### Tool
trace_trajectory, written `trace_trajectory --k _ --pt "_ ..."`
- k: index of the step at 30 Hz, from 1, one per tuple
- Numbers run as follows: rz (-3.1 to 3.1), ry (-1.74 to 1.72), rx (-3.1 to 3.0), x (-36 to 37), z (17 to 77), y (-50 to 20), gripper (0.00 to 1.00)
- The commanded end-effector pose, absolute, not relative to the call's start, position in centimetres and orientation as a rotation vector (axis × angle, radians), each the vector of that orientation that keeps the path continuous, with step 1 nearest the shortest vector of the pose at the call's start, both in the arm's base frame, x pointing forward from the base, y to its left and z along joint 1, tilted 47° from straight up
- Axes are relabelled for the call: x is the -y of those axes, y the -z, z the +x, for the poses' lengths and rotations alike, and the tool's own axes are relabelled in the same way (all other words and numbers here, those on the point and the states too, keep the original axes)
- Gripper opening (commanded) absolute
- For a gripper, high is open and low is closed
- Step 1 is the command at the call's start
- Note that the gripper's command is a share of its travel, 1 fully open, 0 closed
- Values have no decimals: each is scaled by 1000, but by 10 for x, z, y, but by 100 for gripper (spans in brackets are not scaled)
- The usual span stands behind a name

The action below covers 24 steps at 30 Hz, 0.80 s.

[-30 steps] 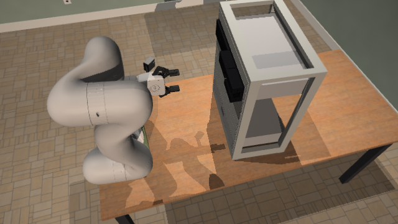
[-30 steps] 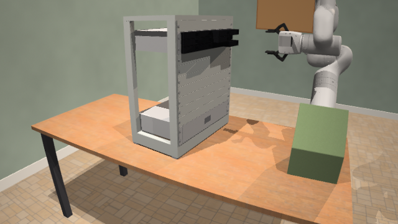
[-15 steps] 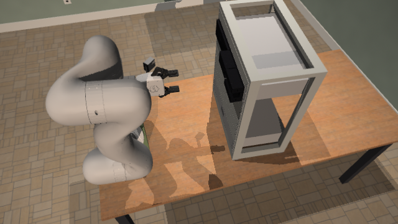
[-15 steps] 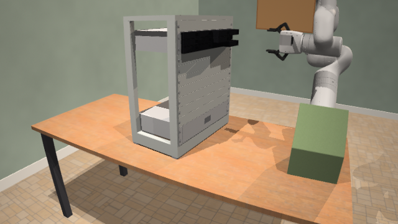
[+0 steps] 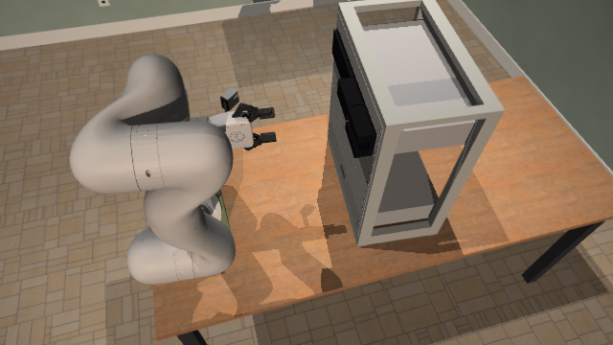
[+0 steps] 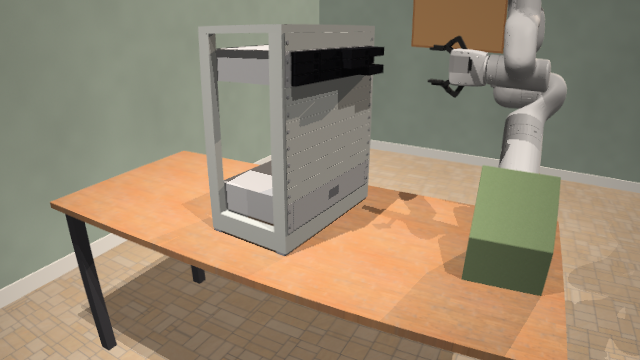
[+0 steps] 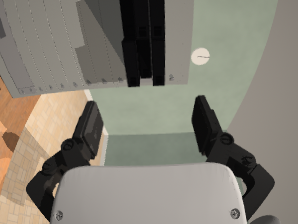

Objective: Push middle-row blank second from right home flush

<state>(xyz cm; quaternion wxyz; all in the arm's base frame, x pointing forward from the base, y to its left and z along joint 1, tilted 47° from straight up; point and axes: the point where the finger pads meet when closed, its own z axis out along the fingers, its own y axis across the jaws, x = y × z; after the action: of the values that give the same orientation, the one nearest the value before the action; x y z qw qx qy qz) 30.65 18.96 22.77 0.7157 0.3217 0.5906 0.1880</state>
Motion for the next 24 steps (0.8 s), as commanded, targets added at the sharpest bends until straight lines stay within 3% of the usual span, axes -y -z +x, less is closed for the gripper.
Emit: trace_trajectory --k 1,24 --pt "713 -418 -1307 -190 307 -228 100" --pt "707 -425 -1308 -178 335 -236 100"
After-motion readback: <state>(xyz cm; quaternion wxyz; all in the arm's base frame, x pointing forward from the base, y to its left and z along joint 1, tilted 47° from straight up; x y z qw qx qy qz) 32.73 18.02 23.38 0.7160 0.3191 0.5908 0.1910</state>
